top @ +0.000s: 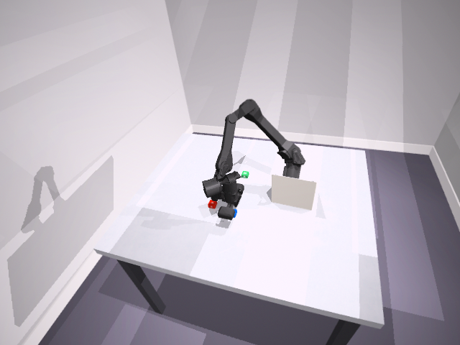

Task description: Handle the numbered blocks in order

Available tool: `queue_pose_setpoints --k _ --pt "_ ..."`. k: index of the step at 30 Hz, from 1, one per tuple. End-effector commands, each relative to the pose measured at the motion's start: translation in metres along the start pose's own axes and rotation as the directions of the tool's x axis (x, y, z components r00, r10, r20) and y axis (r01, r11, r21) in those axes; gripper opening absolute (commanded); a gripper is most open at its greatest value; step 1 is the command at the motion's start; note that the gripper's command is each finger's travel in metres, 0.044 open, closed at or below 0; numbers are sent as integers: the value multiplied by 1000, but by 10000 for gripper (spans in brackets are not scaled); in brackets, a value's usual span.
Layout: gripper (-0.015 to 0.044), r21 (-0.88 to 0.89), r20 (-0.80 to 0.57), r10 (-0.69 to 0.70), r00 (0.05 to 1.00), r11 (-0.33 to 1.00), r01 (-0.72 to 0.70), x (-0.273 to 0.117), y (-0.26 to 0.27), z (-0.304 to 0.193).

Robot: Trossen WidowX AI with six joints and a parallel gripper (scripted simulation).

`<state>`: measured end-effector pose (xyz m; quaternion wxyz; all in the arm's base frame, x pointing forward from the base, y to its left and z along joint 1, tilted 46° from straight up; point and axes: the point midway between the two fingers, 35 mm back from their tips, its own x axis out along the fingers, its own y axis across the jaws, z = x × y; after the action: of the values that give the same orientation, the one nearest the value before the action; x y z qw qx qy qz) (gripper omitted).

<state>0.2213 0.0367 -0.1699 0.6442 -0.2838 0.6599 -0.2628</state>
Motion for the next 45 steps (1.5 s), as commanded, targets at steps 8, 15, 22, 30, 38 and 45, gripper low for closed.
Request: queue_pose_setpoints --k 8,15,22,30,38,45 --pt "400 -3 4 -3 1000 1000 3 -36 0 0" --pt "216 -4 4 2 1000 1000 -2 -109 2 1" --pt "120 -4 3 1 1000 1000 0 -118 1 0" --pt "120 -4 5 4 1000 1000 -4 -120 -1 31" --pt "120 0 6 -2 1000 1000 2 -118 -24 113" --pt "172 0 7 -1 1000 1000 1 -105 -23 115"
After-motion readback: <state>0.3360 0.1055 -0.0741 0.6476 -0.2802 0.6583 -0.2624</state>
